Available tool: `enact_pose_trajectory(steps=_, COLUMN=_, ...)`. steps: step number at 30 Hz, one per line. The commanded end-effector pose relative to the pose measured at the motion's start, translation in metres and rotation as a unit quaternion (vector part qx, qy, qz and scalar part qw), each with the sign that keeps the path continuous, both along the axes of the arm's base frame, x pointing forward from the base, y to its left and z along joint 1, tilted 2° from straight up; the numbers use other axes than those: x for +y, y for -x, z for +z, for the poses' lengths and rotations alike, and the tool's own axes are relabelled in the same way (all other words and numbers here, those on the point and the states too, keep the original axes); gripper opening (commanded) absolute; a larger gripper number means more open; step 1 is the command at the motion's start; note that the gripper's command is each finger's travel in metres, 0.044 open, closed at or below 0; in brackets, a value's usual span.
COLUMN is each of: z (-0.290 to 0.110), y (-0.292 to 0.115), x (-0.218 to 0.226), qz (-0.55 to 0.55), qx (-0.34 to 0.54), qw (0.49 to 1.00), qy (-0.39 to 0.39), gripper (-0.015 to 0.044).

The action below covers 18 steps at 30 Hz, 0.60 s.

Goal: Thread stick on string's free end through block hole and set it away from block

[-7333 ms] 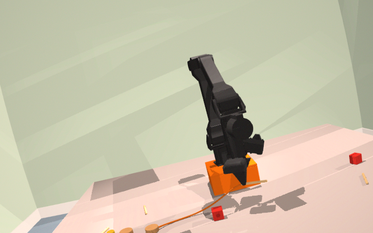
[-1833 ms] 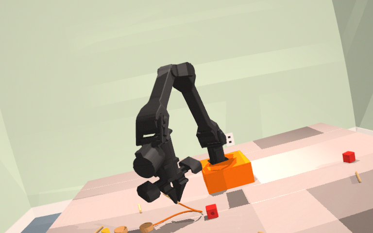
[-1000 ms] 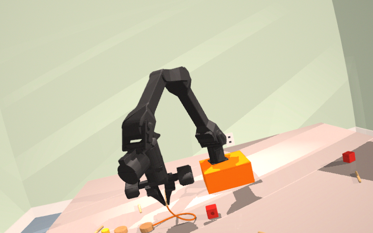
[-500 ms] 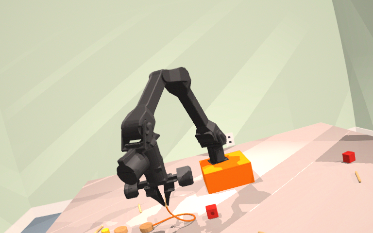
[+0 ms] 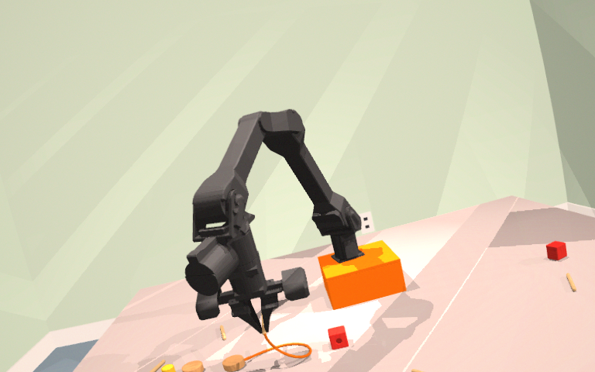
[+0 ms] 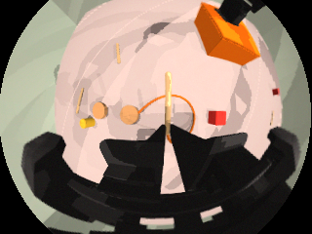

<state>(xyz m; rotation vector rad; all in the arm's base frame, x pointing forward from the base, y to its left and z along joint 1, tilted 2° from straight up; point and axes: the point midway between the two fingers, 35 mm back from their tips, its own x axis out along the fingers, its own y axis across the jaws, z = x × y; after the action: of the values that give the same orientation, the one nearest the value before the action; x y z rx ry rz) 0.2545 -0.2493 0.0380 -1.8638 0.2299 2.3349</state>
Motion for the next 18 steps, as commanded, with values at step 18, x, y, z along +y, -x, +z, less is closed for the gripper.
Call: enact_pose_trajectory(steps=18, z=0.001, y=-0.029, x=-0.001, qz=-0.003, qx=-0.018, qw=1.0, qy=0.005, gripper=0.0)
